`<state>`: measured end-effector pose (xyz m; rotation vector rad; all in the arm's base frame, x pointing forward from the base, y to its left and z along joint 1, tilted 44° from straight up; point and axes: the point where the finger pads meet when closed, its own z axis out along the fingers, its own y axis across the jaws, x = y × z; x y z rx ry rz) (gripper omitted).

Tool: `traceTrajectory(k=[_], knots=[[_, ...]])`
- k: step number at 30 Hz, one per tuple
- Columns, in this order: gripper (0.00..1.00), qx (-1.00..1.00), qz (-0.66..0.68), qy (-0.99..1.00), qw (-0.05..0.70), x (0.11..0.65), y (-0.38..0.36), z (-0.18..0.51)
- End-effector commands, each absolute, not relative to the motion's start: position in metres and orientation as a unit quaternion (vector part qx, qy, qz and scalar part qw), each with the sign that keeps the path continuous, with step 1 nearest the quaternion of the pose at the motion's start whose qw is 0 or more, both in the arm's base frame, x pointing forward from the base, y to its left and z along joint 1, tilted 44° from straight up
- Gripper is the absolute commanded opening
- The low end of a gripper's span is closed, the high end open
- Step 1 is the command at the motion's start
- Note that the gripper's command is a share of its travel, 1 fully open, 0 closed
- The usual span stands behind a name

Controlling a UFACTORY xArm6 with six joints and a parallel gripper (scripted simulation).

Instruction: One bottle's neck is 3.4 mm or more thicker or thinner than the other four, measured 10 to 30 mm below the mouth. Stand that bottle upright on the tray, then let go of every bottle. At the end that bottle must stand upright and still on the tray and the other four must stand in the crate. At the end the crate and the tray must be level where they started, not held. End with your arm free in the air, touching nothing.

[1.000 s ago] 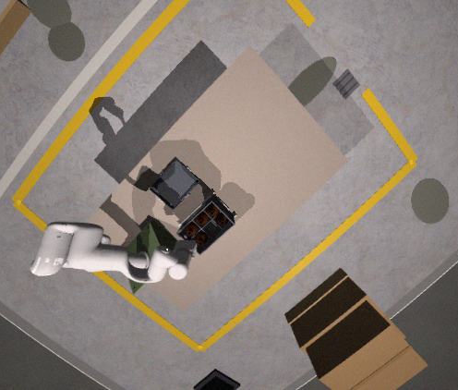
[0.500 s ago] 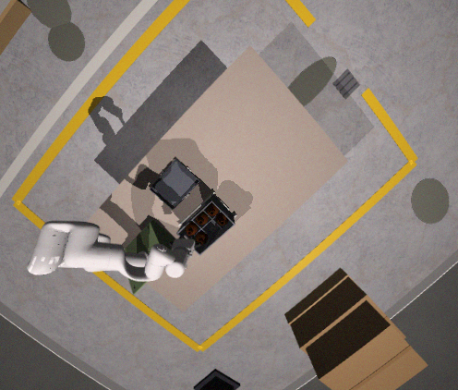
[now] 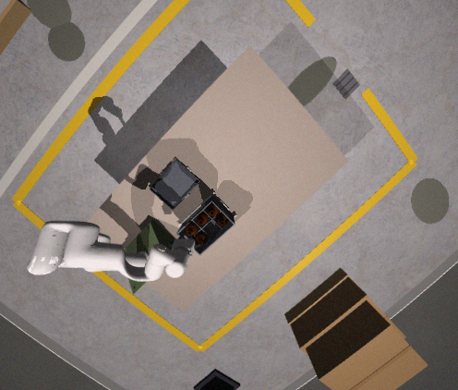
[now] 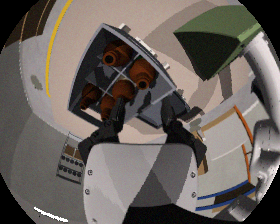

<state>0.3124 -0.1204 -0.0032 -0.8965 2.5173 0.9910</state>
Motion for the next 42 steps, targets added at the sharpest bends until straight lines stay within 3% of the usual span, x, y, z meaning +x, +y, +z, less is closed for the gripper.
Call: traceTrajectory(k=[1,42], knots=[[0.65,-0.311,0.342,0.874,0.146,0.313,-0.122,-0.003],[0.65,-0.311,0.342,0.874,0.146,0.315,-0.105,-0.02]])
